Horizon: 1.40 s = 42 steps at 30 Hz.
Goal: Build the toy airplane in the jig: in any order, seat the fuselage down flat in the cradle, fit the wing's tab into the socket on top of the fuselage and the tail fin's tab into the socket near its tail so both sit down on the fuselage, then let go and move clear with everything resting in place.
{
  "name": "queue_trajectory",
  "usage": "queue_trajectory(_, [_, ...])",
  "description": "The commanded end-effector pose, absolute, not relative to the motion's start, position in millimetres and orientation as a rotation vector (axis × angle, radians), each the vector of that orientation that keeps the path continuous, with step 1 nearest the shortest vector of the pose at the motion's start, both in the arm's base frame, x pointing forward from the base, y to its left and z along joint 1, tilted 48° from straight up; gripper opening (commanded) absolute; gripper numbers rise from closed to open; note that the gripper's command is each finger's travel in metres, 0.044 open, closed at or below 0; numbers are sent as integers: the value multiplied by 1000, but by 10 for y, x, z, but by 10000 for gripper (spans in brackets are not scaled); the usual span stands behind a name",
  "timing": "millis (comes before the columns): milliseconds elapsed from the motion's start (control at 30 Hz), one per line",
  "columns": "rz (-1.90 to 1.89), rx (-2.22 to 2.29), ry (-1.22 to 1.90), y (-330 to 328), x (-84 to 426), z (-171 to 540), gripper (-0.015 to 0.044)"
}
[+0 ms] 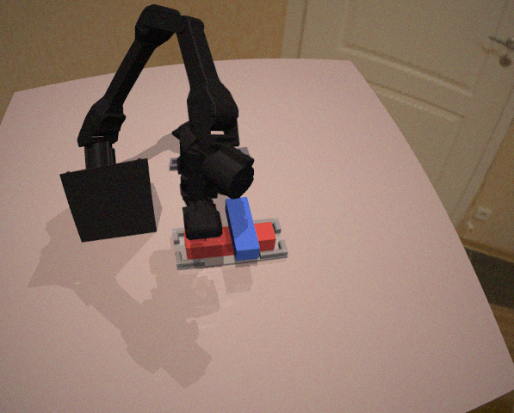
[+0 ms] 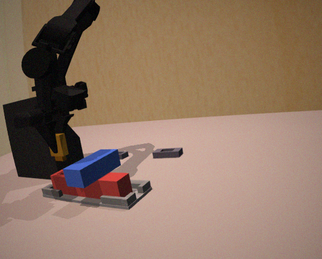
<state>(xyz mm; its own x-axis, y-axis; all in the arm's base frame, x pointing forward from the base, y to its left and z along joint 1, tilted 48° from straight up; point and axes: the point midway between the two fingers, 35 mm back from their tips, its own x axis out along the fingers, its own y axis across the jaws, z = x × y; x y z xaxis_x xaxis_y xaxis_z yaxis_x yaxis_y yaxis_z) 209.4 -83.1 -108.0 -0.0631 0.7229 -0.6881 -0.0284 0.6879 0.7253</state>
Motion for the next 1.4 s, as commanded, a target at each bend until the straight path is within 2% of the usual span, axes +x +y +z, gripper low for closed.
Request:
queue_trajectory(0, [677, 603, 1526, -784, 2083, -1122, 65])
queue_trajectory(1367, [679, 604, 1525, -570, 2048, -1320, 65])
